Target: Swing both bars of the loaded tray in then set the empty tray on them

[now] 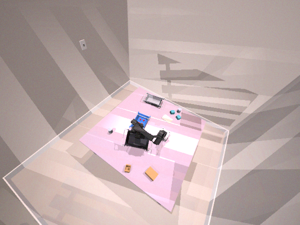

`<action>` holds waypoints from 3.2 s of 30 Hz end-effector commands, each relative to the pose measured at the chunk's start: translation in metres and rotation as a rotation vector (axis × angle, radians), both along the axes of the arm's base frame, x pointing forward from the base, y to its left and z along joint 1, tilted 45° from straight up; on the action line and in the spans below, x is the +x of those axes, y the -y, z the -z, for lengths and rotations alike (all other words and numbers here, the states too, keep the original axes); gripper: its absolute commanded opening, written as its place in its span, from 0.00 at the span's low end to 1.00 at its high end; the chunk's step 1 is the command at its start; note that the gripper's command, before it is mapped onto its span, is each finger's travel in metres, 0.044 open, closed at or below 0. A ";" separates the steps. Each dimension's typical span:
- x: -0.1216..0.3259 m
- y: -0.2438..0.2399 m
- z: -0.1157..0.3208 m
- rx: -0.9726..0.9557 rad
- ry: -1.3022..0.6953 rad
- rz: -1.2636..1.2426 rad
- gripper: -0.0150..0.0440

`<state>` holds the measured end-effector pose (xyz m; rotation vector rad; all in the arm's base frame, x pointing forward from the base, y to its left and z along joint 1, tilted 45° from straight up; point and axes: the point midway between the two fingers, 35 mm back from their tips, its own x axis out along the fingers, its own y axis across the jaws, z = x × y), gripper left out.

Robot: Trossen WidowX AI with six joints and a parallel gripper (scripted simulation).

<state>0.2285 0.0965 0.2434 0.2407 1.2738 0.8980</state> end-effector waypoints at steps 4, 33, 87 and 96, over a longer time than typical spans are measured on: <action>0.013 0.009 0.006 0.000 -0.076 0.090 0.25; 0.054 0.048 0.042 -0.009 -0.424 0.452 0.25; 0.096 0.135 0.127 0.004 -1.078 1.112 0.25; 0.099 0.149 0.143 0.009 -1.189 1.218 0.25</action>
